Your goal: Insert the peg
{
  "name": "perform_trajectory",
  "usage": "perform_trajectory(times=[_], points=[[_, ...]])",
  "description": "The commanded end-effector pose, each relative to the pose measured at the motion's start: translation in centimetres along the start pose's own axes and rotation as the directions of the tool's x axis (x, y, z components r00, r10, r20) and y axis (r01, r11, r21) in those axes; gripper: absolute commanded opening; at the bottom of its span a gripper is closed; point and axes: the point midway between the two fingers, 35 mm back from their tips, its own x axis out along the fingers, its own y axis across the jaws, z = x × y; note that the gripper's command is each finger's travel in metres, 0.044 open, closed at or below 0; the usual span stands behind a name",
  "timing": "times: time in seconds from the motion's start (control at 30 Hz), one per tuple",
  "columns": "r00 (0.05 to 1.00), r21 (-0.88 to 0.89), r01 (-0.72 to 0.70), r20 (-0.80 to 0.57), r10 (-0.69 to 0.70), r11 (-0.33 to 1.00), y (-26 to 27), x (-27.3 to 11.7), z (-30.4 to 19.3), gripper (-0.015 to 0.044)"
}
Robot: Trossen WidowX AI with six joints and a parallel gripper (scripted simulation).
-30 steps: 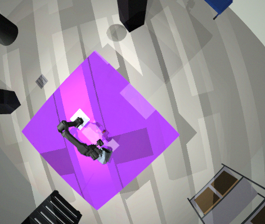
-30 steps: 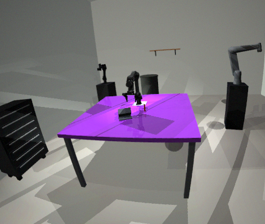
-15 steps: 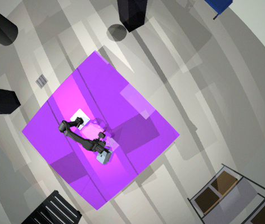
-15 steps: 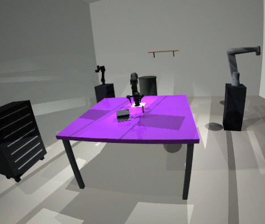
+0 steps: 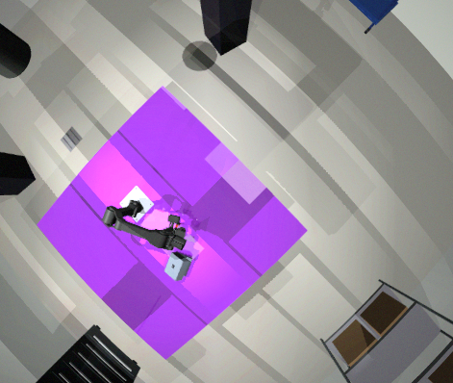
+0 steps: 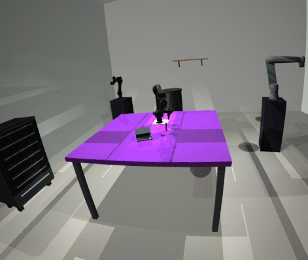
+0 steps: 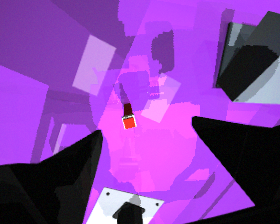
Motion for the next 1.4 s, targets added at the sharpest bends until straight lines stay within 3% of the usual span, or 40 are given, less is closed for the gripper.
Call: perform_trajectory(times=[0.0,1.37], points=[[1.0,-0.086,-0.017,-0.028,0.015,0.996,1.5,0.2,-0.1,0.044],[0.999,-0.1,-0.019,-0.032,0.016,0.995,1.8,5.7,-0.3,0.044]])
